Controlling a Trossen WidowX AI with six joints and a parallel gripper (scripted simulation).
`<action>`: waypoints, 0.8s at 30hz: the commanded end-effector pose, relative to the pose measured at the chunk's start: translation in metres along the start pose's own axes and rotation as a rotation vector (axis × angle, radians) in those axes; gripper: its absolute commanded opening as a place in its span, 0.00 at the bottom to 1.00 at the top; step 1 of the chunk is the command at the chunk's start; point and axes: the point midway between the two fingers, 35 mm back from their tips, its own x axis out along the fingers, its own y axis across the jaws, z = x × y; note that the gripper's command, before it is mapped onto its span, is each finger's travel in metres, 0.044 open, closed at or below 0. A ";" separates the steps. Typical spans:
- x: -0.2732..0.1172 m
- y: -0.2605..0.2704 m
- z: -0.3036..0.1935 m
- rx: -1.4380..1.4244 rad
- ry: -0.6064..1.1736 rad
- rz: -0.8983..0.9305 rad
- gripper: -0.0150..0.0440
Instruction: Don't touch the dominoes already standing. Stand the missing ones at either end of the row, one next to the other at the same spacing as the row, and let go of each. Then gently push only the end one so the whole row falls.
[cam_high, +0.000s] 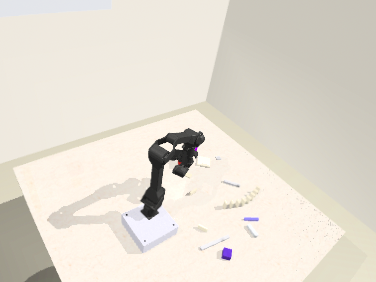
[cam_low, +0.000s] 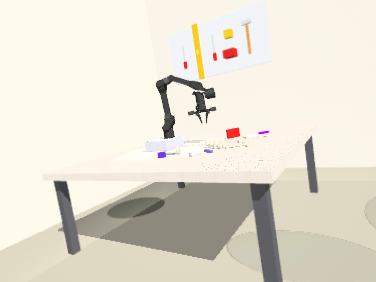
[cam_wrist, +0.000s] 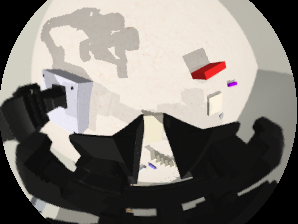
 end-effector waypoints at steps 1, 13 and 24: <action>0.001 -0.031 0.045 0.669 -0.002 0.015 0.44; 0.004 -0.048 0.094 1.260 0.006 0.025 0.44; 0.005 -0.058 0.138 1.816 0.012 0.025 0.44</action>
